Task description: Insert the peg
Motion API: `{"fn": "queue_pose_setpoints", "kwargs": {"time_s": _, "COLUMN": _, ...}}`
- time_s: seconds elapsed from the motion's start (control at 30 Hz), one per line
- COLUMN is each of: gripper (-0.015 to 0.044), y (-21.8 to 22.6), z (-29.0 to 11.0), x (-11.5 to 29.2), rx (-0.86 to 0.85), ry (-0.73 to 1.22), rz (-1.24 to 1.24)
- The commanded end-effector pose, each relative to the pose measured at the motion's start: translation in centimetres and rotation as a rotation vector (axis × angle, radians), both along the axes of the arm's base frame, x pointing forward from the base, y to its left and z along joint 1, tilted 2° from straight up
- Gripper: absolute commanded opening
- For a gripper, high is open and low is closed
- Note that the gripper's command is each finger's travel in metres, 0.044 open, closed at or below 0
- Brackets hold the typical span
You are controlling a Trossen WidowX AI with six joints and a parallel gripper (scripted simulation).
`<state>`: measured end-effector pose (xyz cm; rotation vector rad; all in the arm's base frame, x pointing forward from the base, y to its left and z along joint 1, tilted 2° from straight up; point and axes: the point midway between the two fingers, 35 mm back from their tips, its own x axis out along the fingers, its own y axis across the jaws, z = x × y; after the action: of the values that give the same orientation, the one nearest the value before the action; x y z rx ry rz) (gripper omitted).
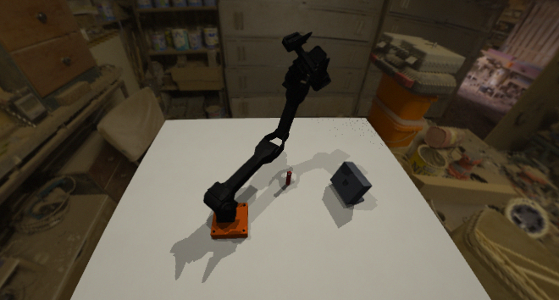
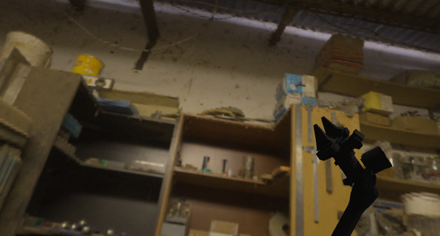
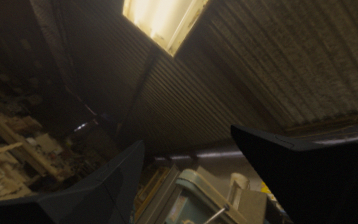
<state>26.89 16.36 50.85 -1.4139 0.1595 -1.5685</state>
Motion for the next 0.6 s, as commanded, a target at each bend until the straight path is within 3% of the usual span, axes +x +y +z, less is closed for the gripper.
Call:
{"fn": "queue_pose_setpoints", "kwargs": {"time_s": 0.0, "gripper": 0.0426, "y": 0.0, "z": 0.0, "x": 0.0, "rx": 0.001, "ry": -0.001, "rz": 0.001}}
{"fn": "queue_pose_setpoints", "kwargs": {"time_s": 0.57, "gripper": 0.0440, "y": -3.0, "z": 2.7, "x": -6.7, "rx": 0.162, "ry": -0.094, "rz": 0.118}}
